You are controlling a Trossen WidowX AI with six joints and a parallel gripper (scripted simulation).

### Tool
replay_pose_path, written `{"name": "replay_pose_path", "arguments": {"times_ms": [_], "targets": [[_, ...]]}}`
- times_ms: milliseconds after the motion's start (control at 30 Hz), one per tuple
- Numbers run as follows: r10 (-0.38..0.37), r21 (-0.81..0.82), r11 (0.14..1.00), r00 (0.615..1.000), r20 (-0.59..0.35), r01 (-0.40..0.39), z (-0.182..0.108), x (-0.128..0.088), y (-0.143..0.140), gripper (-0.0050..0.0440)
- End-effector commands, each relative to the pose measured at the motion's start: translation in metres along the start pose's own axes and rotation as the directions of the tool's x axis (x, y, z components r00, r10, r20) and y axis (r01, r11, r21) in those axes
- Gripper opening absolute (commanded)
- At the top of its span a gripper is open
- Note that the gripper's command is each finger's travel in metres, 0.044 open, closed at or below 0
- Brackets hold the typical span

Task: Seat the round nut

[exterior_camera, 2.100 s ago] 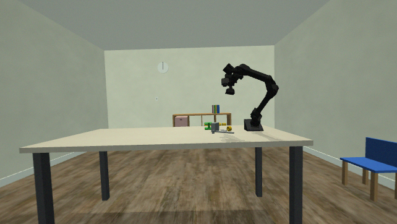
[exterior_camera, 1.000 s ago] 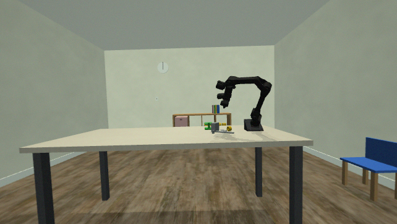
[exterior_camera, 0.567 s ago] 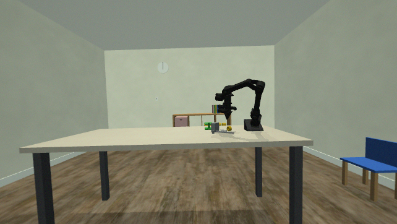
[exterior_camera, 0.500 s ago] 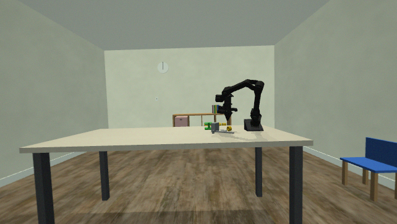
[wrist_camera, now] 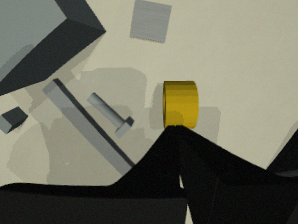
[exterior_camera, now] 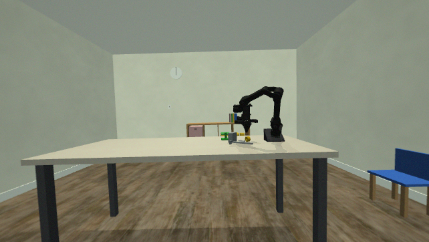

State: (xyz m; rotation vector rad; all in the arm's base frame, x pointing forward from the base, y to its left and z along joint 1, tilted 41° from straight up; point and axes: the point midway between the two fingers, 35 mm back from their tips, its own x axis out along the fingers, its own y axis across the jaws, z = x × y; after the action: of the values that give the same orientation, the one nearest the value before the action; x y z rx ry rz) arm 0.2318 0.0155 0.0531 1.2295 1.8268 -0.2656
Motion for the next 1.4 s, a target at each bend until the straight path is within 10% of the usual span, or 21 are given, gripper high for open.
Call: {"name": "replay_pose_path", "arguments": {"times_ms": [0,1367], "targets": [[0.008,0.005,1.0,1.0,-0.001,-0.008,0.0,0.003,0.002,-0.0005],[0.009,0.005,1.0,1.0,-0.002,-0.009,-0.001,0.032,0.01,-0.005]]}}
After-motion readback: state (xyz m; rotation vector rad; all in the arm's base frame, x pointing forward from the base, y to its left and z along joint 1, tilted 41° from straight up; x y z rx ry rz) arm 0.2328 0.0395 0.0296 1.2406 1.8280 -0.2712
